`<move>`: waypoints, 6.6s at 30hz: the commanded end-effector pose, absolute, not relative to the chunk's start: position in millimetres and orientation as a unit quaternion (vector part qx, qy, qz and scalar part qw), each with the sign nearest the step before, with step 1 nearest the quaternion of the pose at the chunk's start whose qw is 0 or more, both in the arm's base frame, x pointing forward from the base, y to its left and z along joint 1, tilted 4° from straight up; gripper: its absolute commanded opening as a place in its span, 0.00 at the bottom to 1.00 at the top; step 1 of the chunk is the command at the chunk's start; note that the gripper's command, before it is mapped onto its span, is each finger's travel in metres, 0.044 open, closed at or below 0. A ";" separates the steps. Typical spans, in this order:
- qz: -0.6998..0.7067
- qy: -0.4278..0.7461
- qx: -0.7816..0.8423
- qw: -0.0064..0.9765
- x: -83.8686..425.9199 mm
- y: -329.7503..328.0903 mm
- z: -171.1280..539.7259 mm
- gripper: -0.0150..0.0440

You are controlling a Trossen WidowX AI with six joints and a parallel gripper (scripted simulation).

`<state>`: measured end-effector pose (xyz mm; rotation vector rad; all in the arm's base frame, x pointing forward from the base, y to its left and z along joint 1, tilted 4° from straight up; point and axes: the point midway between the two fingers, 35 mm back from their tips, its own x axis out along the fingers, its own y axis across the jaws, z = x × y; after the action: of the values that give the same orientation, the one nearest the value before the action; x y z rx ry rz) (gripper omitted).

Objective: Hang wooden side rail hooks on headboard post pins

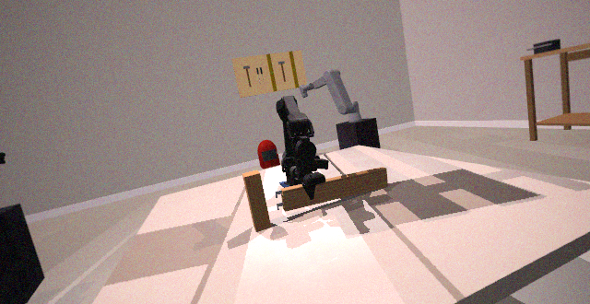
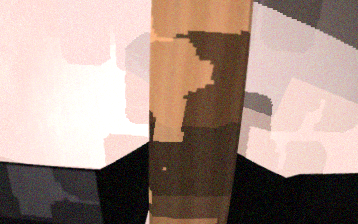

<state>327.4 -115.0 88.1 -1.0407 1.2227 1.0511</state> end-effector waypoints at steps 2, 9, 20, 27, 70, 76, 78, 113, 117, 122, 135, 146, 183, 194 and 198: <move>0.445 0.519 -0.448 0.576 330.3 -116.8 90.6 0.25; 0.445 0.519 -0.448 0.576 330.9 -117.7 89.9 0.25; 0.445 0.519 -0.448 0.576 331.5 -118.8 90.7 0.25; 0.445 0.519 -0.448 0.576 332.1 -119.7 91.0 0.25; 0.445 0.519 -0.448 0.576 330.6 -123.9 89.6 0.25; 0.445 0.519 -0.448 0.576 330.9 -124.5 90.1 0.25; 0.445 0.519 -0.448 0.576 331.0 -124.7 90.2 0.25; 0.445 0.520 -0.448 0.576 329.8 -128.2 87.8 0.25; 0.445 0.520 -0.448 0.576 329.3 -128.6 87.6 0.25; 0.445 0.520 -0.448 0.576 328.7 -129.0 88.1 0.25; 0.445 0.520 -0.448 0.576 329.2 -130.4 89.2 0.25; 0.445 0.520 -0.448 0.575 329.8 -131.4 90.0 0.25; 0.445 0.520 -0.448 0.575 328.0 -135.0 88.3 0.25; 0.445 0.520 -0.449 0.575 328.6 -136.0 89.2 0.25; 0.445 0.520 -0.449 0.575 328.8 -136.4 89.5 0.25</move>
<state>327.4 -134.7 86.5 -1.0411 1.2196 1.0456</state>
